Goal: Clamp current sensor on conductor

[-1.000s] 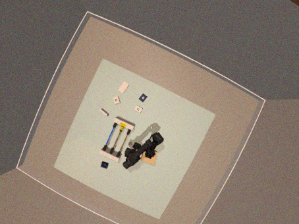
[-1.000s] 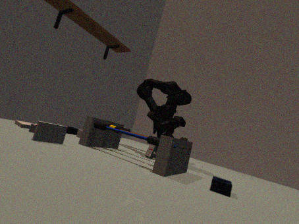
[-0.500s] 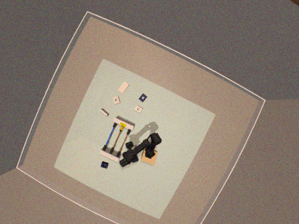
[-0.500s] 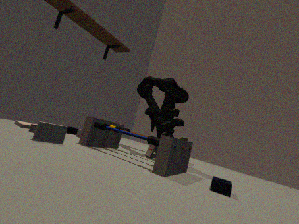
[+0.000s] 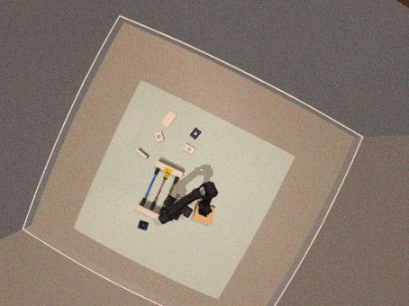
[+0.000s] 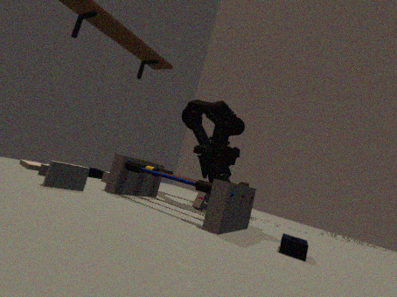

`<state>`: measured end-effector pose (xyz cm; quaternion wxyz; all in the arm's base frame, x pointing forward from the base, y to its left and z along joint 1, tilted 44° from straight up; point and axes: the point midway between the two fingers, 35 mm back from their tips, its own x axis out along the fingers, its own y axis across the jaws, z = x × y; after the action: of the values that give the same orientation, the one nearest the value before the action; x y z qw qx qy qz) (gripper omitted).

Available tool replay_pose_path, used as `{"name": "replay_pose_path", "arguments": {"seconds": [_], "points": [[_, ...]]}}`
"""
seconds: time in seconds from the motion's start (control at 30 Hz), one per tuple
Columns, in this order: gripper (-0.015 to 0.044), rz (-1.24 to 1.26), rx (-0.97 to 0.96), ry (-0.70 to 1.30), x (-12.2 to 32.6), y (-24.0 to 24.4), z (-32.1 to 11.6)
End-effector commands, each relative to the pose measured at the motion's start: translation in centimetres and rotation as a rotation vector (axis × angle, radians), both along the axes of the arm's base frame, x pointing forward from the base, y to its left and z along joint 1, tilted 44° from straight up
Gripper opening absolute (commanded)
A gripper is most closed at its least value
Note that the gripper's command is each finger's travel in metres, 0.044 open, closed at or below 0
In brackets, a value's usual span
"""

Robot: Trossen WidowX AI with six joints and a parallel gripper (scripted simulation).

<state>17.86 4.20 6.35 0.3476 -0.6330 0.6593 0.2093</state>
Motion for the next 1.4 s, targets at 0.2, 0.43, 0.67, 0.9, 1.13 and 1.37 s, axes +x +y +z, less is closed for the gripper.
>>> {"name": "replay_pose_path", "arguments": {"seconds": [0.2, 0.43, 0.67, 0.9, 1.13, 1.37], "points": [[0.032, 0.026, 0.004, 0.032, 0.2, -0.9, -1.2], [0.032, 0.026, 0.004, 0.032, 0.3, -1.7, -2.0], [0.032, 0.026, 0.003, 0.031, 0.3, -2.6, -2.8], [0.032, 0.025, 0.001, 0.031, 0.2, -3.4, -3.6], [0.0287, 0.019, 0.006, 0.025, 0.3, -3.2, -3.4], [0.024, 0.019, 0.006, 0.025, 0.3, -3.2, -3.4]]}}
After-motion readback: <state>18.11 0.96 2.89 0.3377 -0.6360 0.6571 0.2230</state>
